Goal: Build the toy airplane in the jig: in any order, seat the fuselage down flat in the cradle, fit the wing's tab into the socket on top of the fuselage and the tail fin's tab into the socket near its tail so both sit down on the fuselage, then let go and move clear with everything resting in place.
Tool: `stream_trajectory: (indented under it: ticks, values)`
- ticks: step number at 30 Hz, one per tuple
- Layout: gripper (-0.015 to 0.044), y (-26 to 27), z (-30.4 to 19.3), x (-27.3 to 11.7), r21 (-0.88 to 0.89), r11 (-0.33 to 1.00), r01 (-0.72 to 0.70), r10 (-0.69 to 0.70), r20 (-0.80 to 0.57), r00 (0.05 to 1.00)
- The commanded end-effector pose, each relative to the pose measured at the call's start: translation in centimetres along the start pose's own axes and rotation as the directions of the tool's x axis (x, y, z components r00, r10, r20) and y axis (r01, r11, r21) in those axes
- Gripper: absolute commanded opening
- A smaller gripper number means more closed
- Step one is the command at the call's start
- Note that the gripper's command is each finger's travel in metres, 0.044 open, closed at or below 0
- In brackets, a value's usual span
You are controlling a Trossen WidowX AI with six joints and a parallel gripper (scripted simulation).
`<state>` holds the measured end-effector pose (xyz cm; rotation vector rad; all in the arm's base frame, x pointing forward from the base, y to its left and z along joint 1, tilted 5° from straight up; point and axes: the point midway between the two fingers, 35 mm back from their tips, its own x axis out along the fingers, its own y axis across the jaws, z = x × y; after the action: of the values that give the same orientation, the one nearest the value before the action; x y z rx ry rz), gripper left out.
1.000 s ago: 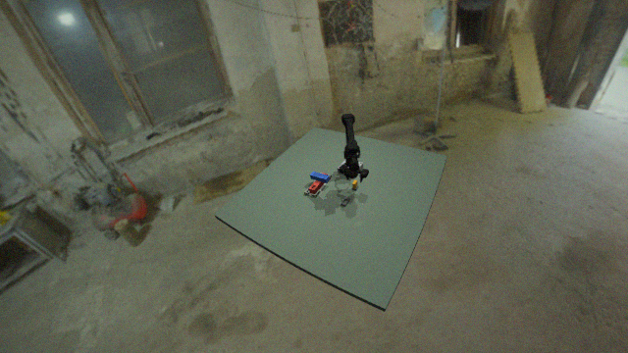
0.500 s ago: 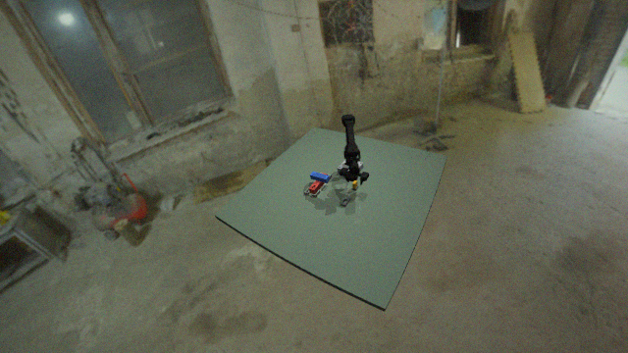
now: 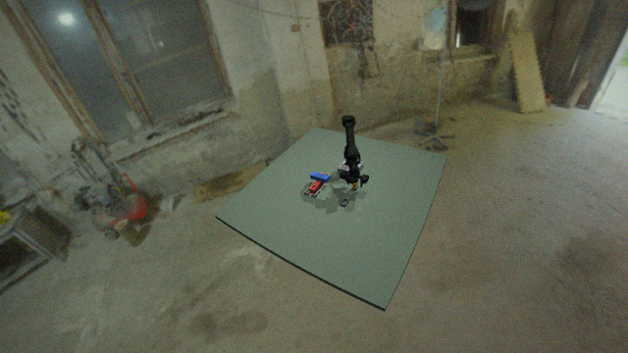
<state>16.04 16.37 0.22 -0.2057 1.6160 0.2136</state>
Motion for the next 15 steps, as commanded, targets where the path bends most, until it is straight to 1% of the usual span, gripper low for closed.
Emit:
stream_trajectory:
  ticks: [1,14,15]
  values:
    - [0.0387,0.03,-0.11,0.33,0.005,1.0,-0.003,0.003,-0.004,1.0]
    - [0.0046,0.03,-0.11,0.33,0.005,1.0,-0.003,0.003,-0.004,1.0]
    - [0.004,0.03,-0.11,0.33,0.005,1.0,-0.003,0.003,-0.004,1.0]
